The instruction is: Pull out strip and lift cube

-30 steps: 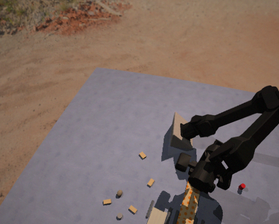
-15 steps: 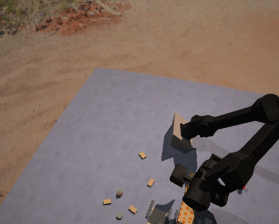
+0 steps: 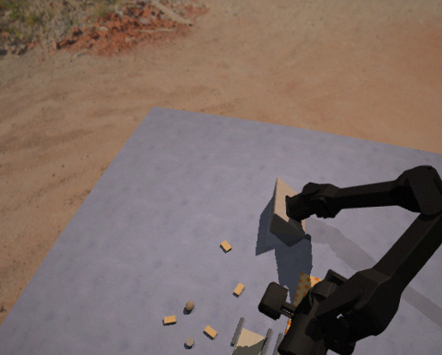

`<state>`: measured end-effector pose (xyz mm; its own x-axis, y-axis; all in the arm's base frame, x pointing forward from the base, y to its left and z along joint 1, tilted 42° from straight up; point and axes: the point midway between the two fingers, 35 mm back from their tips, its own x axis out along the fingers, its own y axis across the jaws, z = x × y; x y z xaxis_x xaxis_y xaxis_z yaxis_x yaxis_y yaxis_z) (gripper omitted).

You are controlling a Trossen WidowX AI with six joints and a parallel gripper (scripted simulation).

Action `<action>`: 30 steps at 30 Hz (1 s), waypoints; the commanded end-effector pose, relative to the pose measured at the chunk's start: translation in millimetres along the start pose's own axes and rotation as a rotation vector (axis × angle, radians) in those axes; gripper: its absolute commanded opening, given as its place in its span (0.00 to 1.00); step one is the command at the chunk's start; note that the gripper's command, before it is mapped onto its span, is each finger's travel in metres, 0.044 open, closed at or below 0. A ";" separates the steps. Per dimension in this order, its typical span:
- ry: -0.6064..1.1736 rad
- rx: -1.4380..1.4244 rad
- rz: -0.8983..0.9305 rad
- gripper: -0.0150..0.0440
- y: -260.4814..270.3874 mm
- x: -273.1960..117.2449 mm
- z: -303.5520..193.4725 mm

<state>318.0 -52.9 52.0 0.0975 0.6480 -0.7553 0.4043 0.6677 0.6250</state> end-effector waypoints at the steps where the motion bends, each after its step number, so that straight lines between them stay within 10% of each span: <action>1: -0.005 0.000 0.004 1.00 2.8 -2.6 14.4; 22: -0.009 -0.003 0.005 1.00 19.1 -15.3 88.1; 30: -0.009 -0.003 0.005 0.68 19.3 -5.1 89.0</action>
<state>405.0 -79.3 53.3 0.1068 0.6445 -0.7571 0.3981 0.6701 0.6265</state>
